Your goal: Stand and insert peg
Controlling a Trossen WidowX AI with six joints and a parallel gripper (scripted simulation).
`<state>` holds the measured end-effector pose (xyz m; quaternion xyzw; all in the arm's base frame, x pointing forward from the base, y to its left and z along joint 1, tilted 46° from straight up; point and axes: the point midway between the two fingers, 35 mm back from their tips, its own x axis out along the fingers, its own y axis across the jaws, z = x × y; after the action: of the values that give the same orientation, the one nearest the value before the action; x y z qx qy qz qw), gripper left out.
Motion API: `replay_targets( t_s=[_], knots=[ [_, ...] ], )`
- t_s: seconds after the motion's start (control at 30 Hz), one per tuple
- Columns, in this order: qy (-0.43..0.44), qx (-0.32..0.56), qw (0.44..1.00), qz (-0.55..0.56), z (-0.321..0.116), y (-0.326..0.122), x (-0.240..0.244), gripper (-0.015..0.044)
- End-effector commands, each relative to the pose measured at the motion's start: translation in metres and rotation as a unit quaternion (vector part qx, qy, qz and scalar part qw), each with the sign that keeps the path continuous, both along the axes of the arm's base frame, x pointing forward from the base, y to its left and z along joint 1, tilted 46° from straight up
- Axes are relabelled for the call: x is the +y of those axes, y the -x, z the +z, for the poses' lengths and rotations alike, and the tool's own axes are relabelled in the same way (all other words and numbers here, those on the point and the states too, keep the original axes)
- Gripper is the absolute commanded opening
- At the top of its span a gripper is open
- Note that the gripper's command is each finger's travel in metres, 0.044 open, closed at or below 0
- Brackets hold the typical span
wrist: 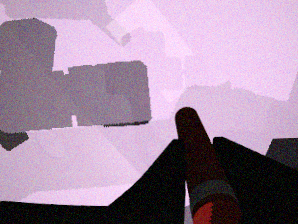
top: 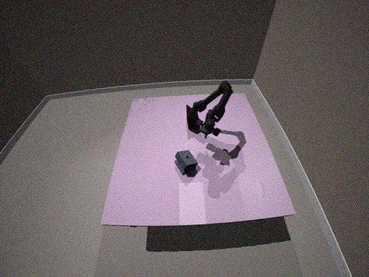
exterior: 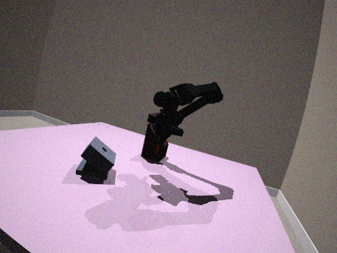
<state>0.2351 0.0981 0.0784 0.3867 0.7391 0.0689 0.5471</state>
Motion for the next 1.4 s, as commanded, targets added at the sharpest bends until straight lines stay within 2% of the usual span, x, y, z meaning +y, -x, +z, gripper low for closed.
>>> replay_targets(
  t_s=[0.0, 1.37],
  knots=[
    [0.011, -0.002, 1.0, -0.012, 0.0, -0.009, -0.003, 0.0],
    [0.104, 0.005, 0.986, -0.134, -0.008, -0.081, -0.04, 0.0]
  ],
)
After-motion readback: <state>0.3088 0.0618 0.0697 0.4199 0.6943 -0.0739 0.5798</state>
